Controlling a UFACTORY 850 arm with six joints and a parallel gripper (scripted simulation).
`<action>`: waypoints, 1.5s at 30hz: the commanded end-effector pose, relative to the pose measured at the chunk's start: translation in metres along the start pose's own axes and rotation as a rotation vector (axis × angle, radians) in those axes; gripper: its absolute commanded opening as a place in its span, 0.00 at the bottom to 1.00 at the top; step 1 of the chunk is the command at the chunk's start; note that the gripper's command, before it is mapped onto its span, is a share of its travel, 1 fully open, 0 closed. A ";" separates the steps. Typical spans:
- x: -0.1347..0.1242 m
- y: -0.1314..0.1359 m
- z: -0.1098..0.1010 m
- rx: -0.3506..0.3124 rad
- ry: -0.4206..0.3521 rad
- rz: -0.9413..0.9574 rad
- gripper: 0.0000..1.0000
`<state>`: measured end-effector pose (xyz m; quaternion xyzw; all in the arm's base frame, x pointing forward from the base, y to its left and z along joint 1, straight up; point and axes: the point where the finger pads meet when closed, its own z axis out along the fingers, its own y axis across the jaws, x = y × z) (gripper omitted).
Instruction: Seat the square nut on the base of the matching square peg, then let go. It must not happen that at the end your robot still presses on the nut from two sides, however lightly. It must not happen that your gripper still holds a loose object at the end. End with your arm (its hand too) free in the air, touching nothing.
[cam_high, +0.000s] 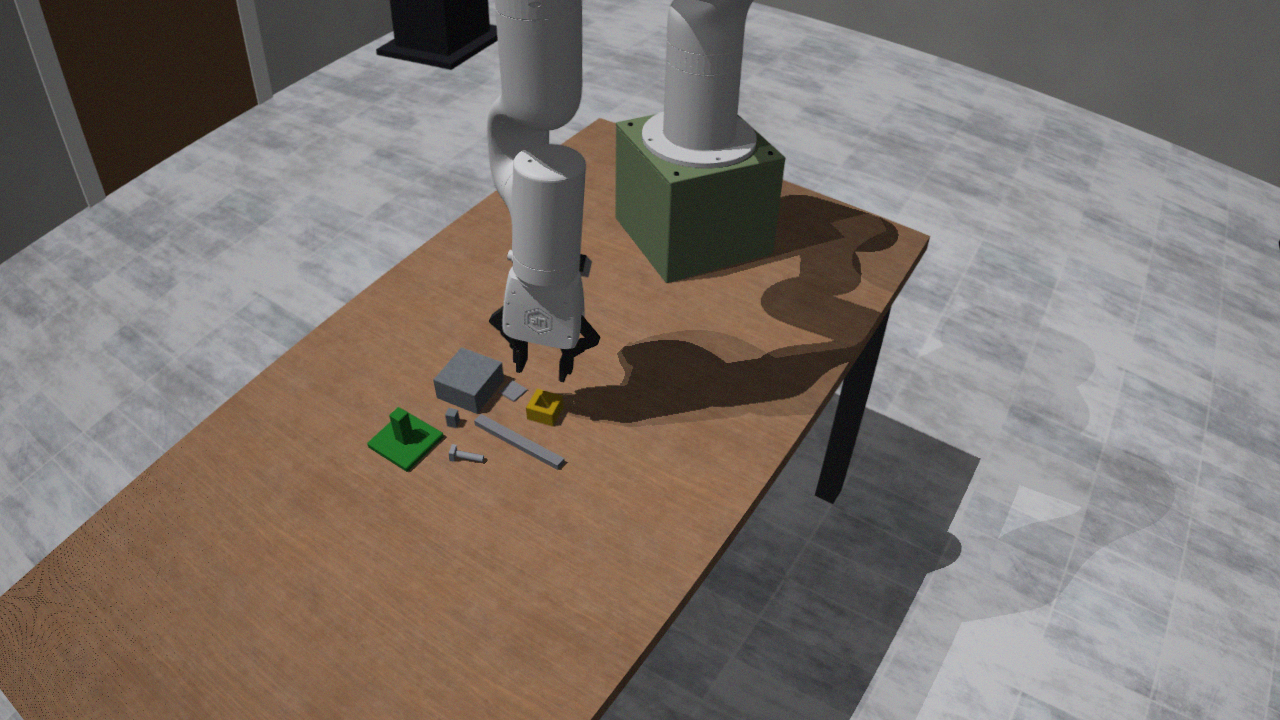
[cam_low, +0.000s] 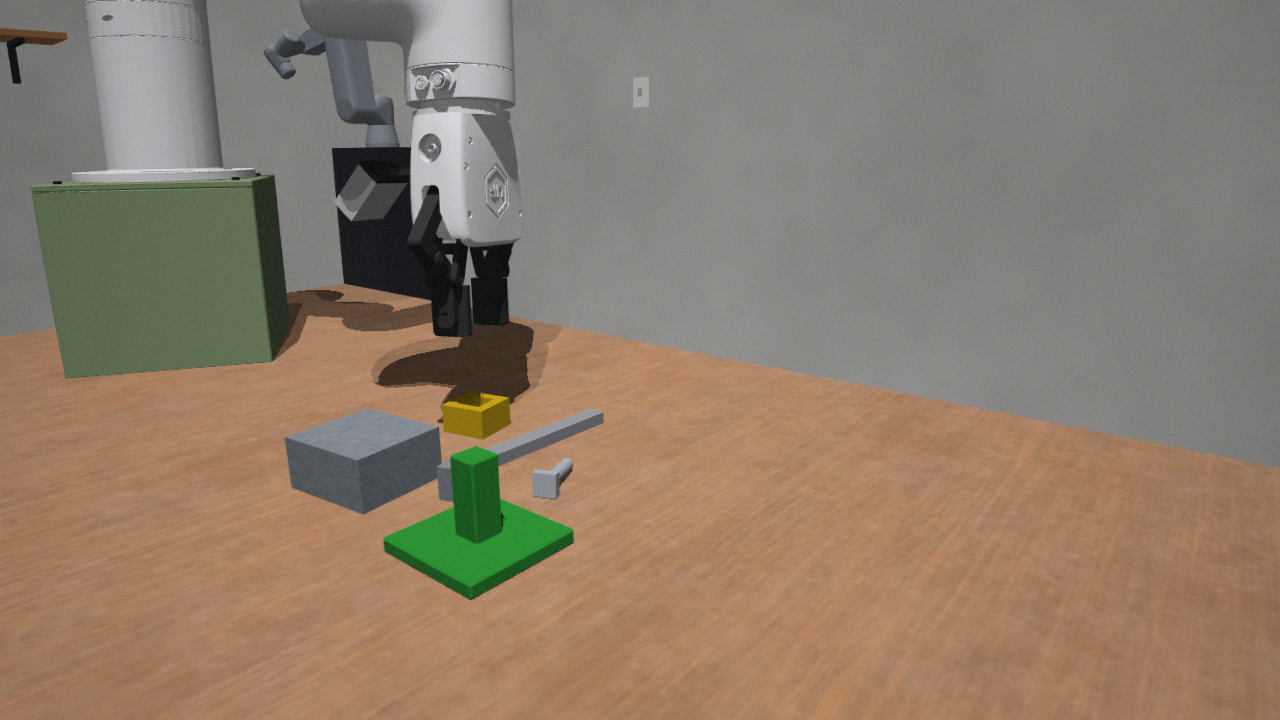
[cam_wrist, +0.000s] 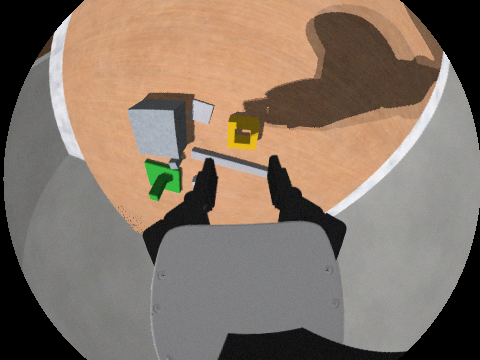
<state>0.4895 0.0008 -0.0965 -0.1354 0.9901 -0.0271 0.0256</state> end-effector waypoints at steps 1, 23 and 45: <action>0.001 -0.002 0.001 -0.064 0.038 0.119 0.60; 0.001 -0.002 0.003 -0.063 0.038 0.119 0.60; 0.001 -0.003 0.012 -0.058 0.042 0.119 0.60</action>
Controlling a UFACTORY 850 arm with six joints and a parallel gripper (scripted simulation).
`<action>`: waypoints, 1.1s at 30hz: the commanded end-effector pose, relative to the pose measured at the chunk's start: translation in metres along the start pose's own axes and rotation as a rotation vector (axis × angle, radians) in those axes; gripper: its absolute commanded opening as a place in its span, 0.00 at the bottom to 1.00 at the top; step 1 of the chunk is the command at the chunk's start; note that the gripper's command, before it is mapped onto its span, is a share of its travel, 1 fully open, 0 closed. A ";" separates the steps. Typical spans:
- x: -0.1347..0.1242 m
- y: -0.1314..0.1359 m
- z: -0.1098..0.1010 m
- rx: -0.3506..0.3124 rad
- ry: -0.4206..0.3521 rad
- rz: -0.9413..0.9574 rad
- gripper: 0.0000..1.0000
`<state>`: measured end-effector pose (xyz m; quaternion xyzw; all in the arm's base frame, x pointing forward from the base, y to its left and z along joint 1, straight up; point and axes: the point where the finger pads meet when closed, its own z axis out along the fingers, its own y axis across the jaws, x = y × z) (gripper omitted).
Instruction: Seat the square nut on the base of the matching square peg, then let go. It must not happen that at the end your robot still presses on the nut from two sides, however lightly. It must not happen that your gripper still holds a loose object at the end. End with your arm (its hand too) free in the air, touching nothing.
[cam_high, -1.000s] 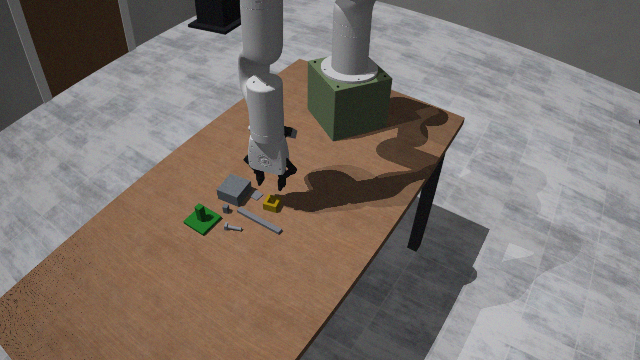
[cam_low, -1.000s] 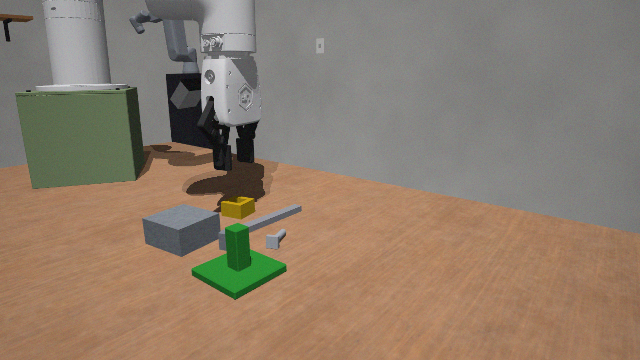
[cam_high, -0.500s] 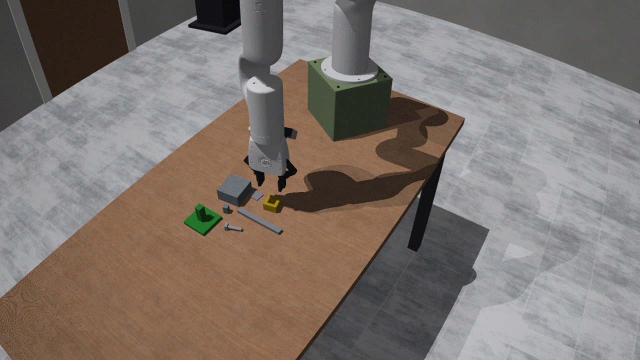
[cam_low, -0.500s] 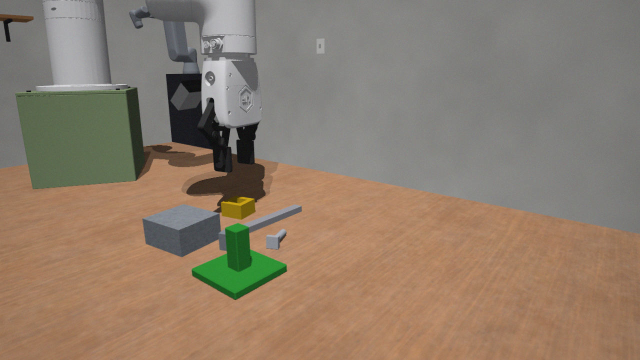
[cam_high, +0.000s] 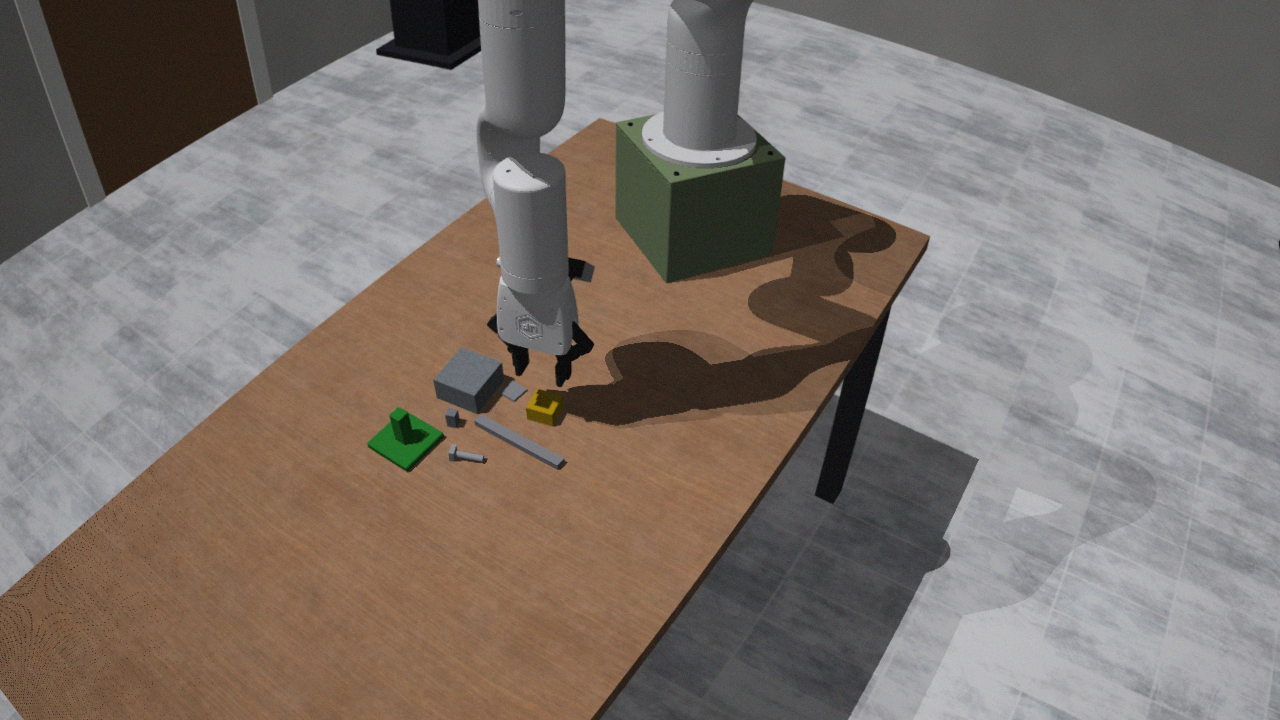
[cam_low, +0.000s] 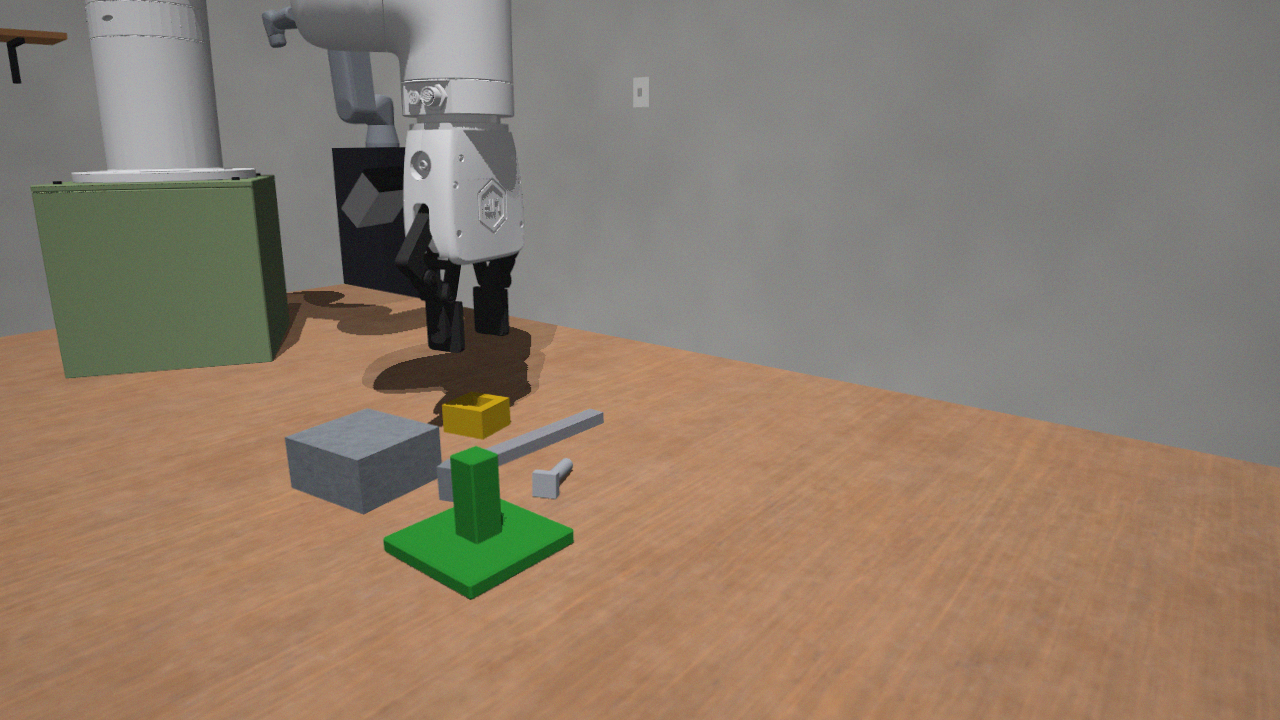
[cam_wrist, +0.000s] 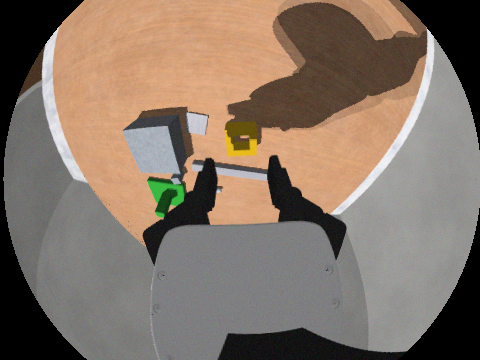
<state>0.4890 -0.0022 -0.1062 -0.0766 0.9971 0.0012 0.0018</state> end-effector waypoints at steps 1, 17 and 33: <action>-0.001 -0.001 0.003 0.002 0.000 0.000 0.60; -0.002 -0.002 0.016 0.007 0.003 0.000 0.60; -0.003 -0.003 0.031 0.011 0.004 0.000 0.60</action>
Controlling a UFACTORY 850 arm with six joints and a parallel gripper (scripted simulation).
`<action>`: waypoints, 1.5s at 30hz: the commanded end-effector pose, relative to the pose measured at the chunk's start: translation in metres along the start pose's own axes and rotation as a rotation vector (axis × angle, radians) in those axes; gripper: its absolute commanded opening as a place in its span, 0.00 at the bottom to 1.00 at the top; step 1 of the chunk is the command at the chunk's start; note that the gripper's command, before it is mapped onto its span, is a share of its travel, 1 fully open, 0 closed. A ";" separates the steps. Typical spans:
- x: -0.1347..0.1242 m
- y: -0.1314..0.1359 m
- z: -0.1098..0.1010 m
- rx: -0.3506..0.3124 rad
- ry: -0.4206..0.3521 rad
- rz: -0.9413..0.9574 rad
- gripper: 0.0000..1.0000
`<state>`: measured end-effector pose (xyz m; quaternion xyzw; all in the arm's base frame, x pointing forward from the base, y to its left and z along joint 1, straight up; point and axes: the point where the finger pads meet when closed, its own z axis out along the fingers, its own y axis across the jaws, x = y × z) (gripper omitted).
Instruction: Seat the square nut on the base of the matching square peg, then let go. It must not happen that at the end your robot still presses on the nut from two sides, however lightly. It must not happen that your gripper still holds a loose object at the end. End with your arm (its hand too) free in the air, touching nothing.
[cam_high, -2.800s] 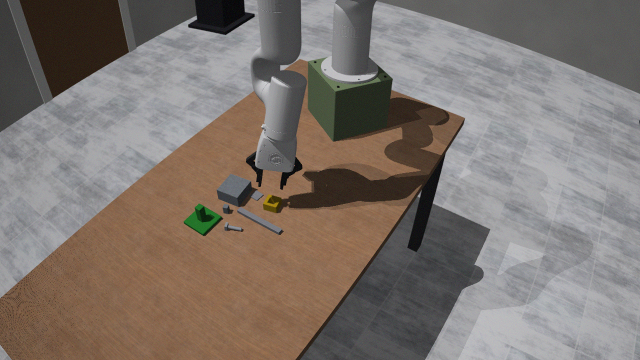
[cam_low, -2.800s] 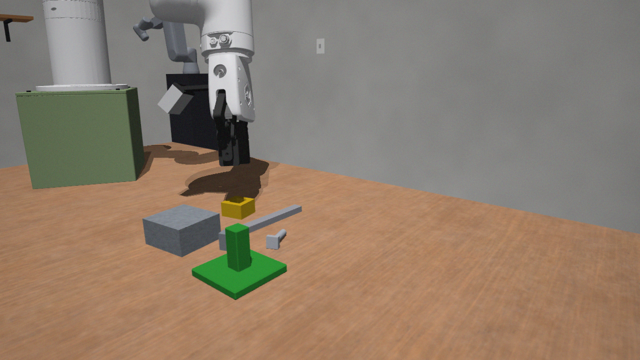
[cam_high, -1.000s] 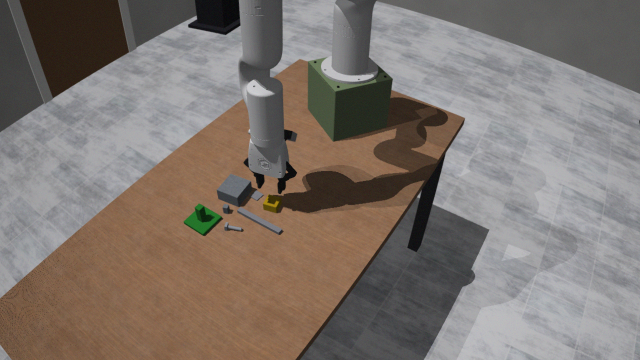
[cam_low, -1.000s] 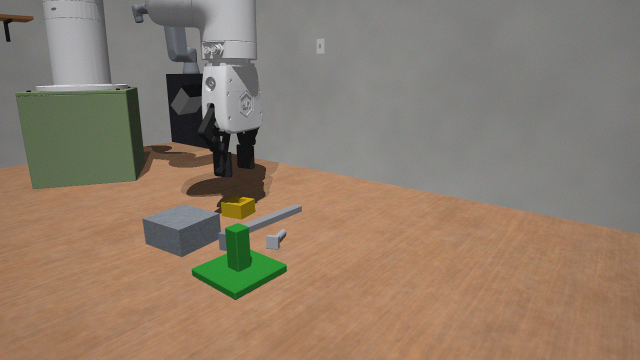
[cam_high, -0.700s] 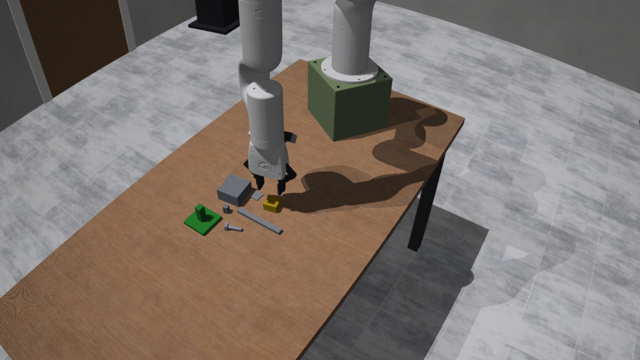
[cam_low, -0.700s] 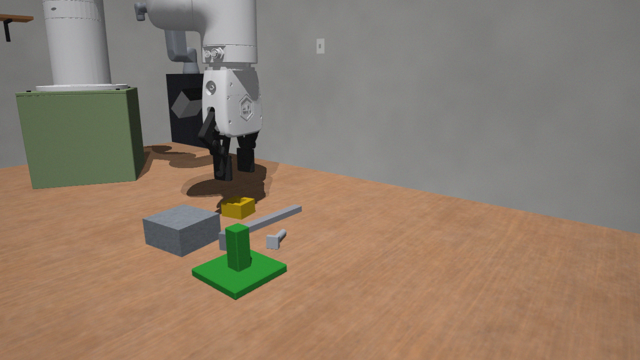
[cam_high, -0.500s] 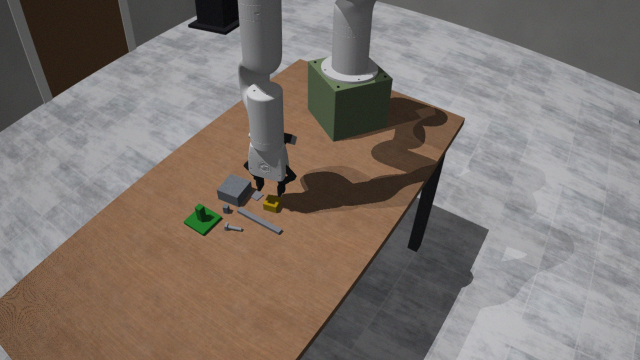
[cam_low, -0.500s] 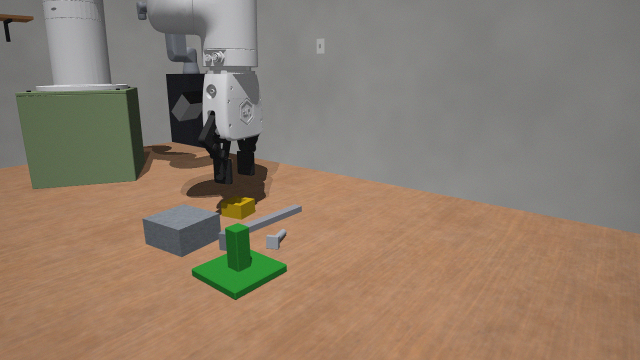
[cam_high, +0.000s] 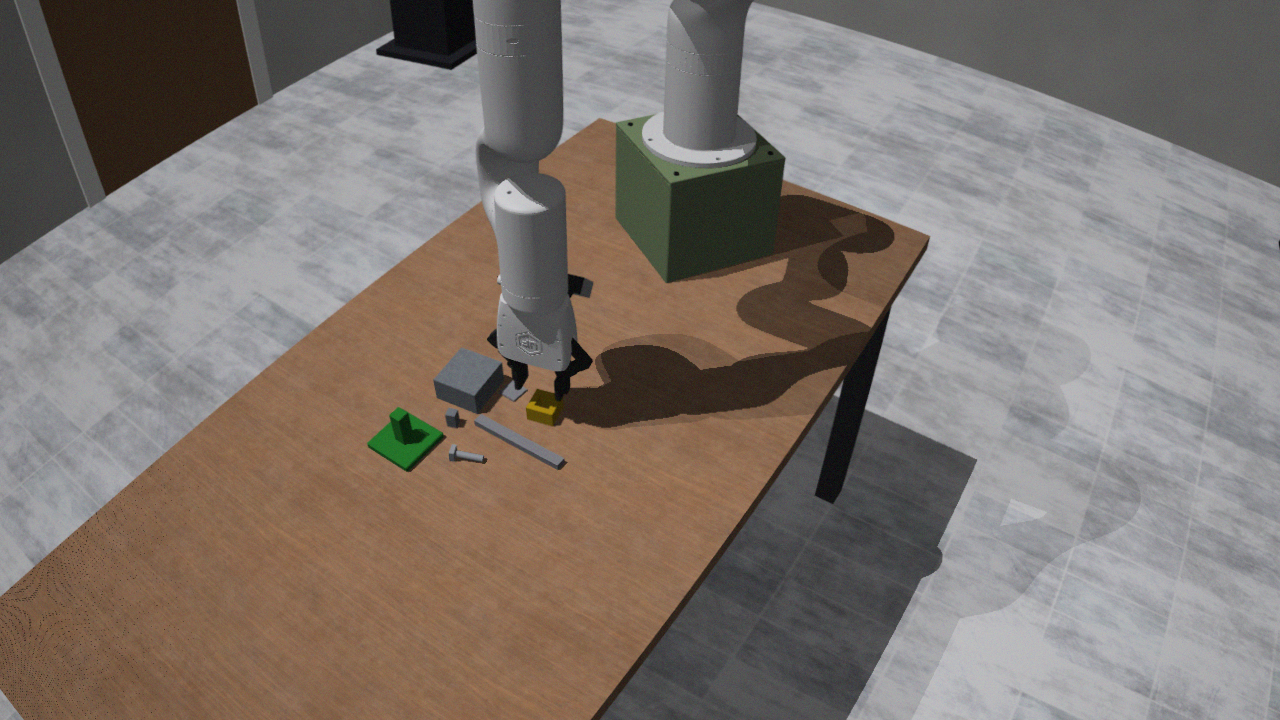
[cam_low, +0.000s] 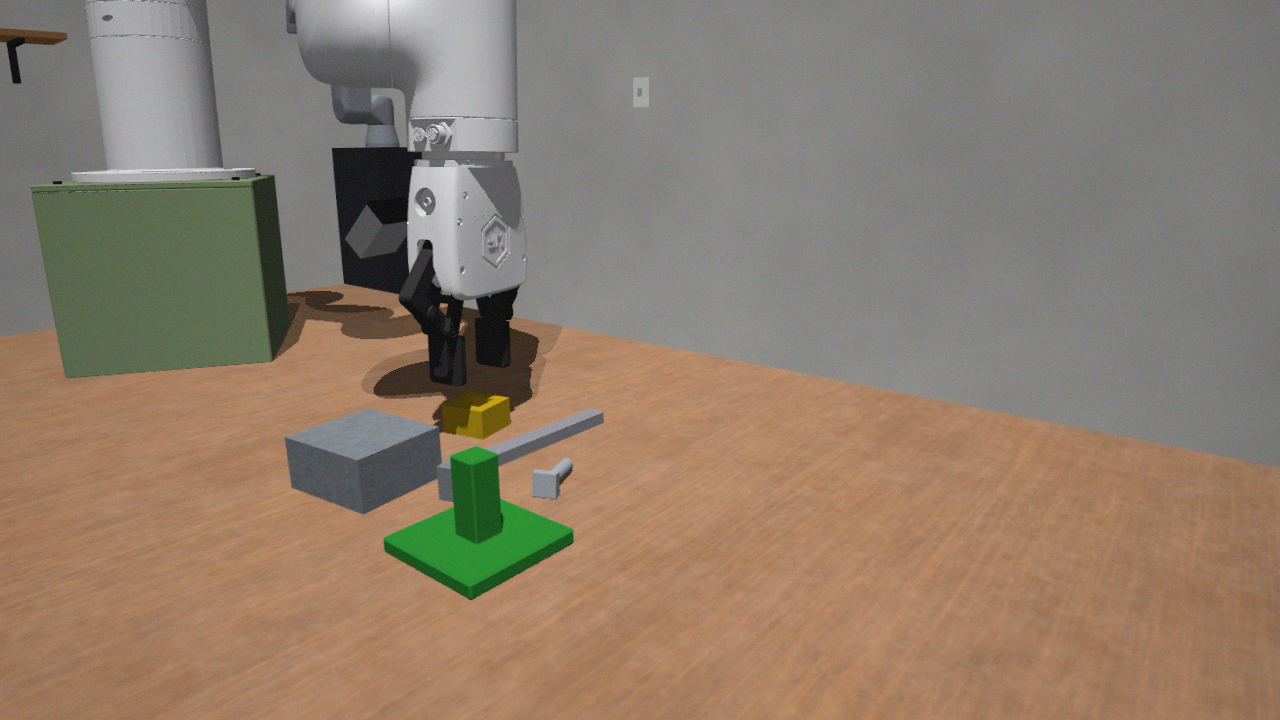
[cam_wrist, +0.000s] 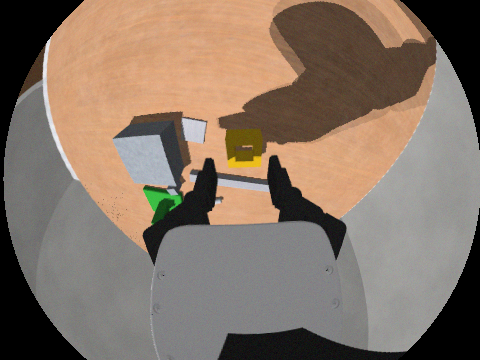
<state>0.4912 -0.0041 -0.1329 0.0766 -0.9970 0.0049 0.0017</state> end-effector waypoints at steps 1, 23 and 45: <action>-0.001 0.000 0.005 0.000 -0.004 0.000 0.60; -0.002 0.001 0.026 -0.001 -0.004 0.000 0.60; -0.003 0.002 0.039 -0.005 -0.005 0.000 0.60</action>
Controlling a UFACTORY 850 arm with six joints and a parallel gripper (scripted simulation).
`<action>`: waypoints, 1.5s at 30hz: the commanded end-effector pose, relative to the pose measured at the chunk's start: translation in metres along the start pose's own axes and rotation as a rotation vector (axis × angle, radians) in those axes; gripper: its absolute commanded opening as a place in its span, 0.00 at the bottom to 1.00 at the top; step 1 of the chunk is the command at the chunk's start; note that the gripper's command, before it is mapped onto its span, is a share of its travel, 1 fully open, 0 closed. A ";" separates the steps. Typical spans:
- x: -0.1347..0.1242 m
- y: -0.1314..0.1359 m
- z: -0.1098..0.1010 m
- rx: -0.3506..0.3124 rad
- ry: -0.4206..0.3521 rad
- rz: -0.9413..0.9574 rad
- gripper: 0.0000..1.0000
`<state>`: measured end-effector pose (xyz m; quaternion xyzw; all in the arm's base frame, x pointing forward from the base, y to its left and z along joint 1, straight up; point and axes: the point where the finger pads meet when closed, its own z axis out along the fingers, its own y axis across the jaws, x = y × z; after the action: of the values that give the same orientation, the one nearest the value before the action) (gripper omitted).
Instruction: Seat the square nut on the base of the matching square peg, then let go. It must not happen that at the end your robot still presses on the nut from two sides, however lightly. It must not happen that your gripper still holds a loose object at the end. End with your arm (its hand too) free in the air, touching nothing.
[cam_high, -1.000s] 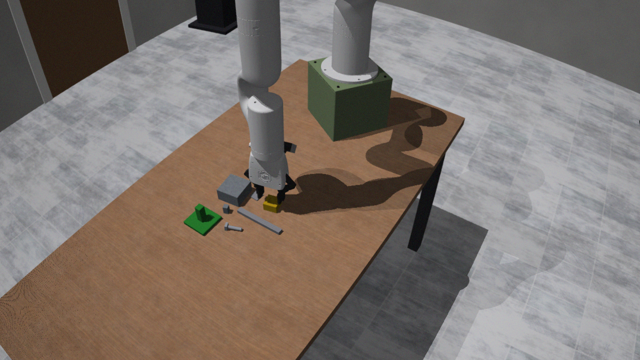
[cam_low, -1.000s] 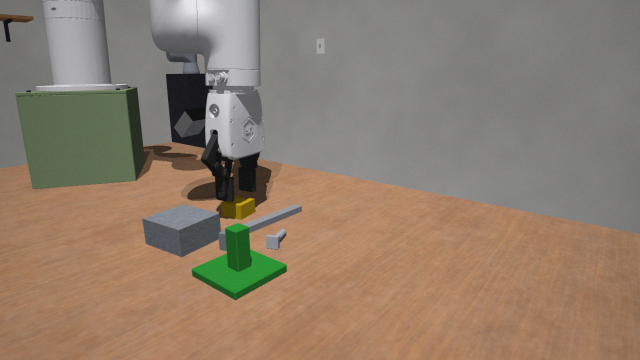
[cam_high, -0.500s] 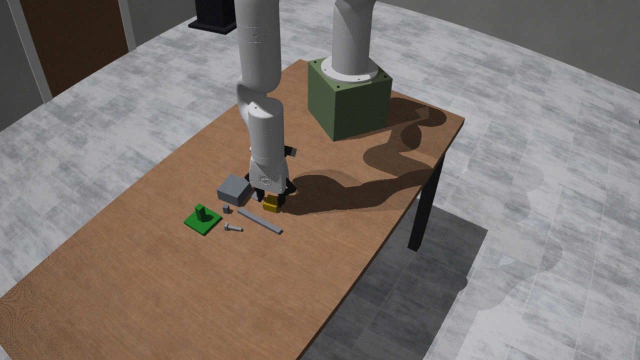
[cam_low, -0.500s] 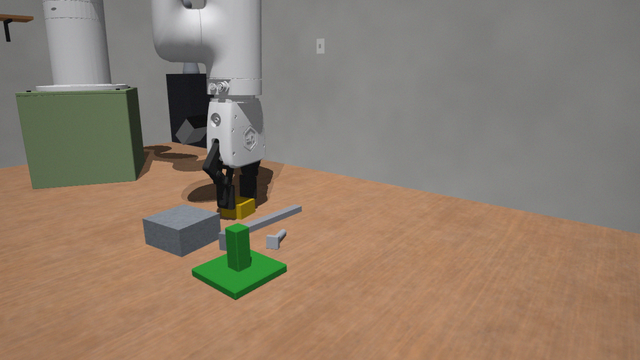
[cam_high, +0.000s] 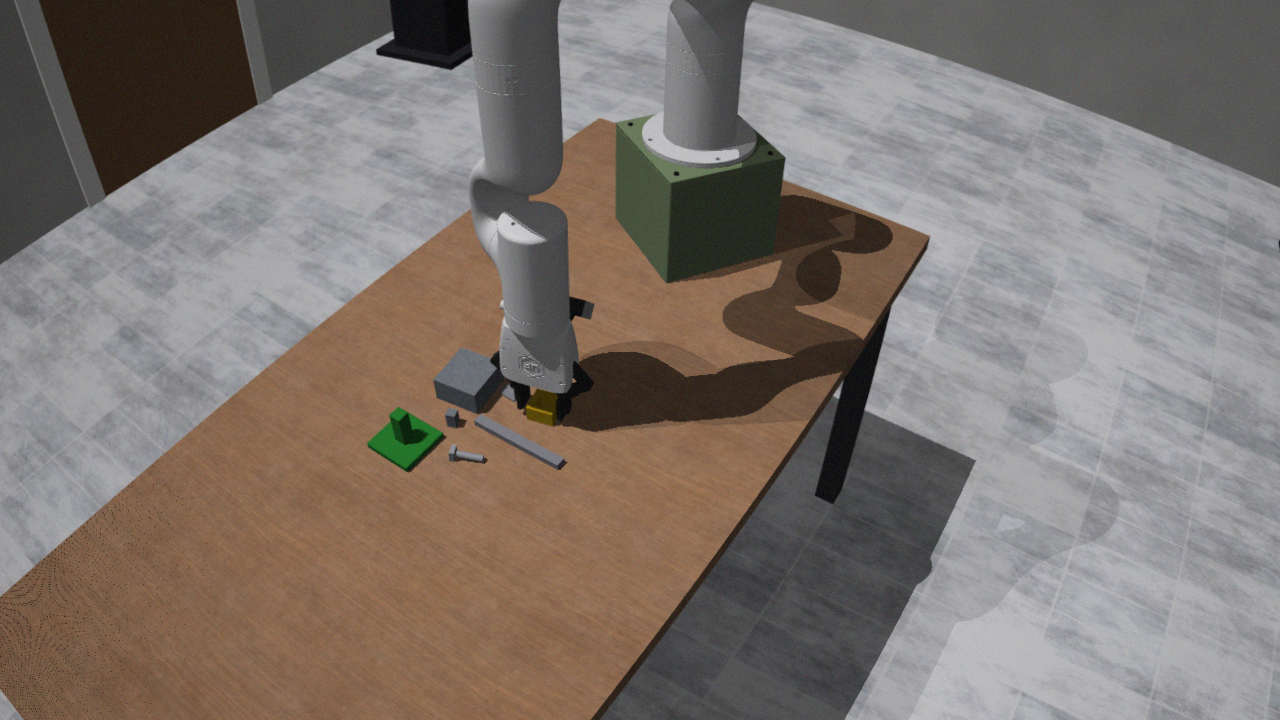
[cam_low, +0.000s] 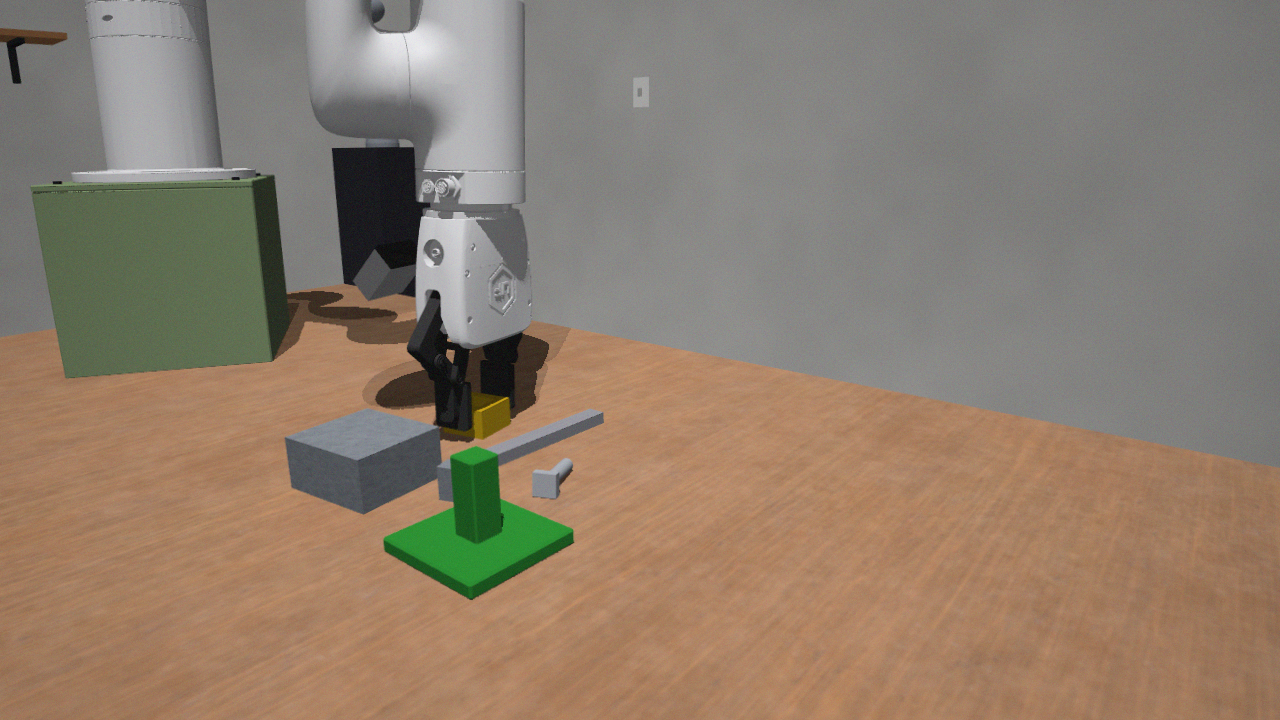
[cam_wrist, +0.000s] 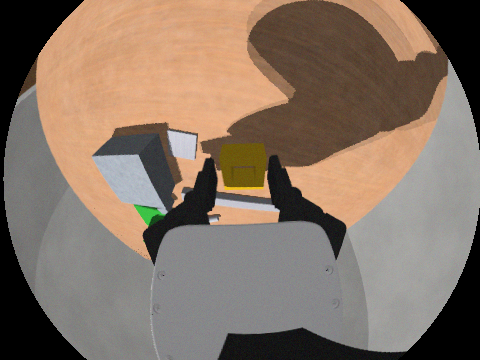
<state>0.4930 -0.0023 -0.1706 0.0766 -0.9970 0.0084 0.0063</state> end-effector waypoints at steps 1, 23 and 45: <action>-0.001 0.000 0.002 -0.011 -0.015 0.000 0.60; -0.001 0.001 0.006 -0.013 -0.016 0.000 0.60; -0.001 0.001 0.006 -0.013 -0.016 0.000 0.00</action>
<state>0.4928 -0.0014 -0.1772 0.0766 -0.9970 0.0060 0.0024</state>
